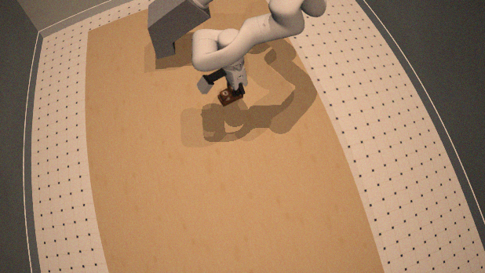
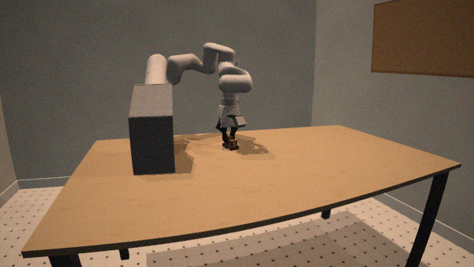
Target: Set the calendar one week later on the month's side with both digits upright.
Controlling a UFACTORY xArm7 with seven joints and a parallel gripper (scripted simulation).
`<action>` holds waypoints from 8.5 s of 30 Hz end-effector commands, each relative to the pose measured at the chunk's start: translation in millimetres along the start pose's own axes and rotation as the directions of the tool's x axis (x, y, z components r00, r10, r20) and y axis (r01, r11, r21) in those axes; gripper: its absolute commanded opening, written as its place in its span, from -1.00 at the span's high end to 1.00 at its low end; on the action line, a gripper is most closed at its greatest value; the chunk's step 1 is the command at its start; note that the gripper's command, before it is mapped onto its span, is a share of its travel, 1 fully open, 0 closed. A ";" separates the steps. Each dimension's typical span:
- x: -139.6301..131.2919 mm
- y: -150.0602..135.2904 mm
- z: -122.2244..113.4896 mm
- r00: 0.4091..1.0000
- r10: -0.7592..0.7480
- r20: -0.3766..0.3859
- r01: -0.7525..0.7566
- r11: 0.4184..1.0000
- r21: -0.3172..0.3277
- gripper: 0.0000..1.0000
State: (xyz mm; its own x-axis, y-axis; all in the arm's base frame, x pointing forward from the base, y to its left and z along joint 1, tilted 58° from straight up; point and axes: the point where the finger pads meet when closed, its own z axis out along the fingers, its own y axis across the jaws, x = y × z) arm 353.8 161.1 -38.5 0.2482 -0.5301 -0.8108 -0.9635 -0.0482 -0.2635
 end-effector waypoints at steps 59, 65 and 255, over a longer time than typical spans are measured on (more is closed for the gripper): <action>1.0 -0.7 8.4 1.000 0.000 -0.003 0.000 1.000 0.002 0.43; 1.0 -0.7 8.4 1.000 0.000 -0.003 0.000 1.000 0.002 0.43; 0.6 -0.3 -151.3 1.000 0.000 -0.003 0.000 1.000 0.002 -1.00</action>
State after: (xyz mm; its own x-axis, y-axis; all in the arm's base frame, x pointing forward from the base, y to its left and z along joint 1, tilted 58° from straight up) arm 338.6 34.3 39.8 0.2481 -0.5300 -0.8109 -0.9635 -0.0482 -0.2633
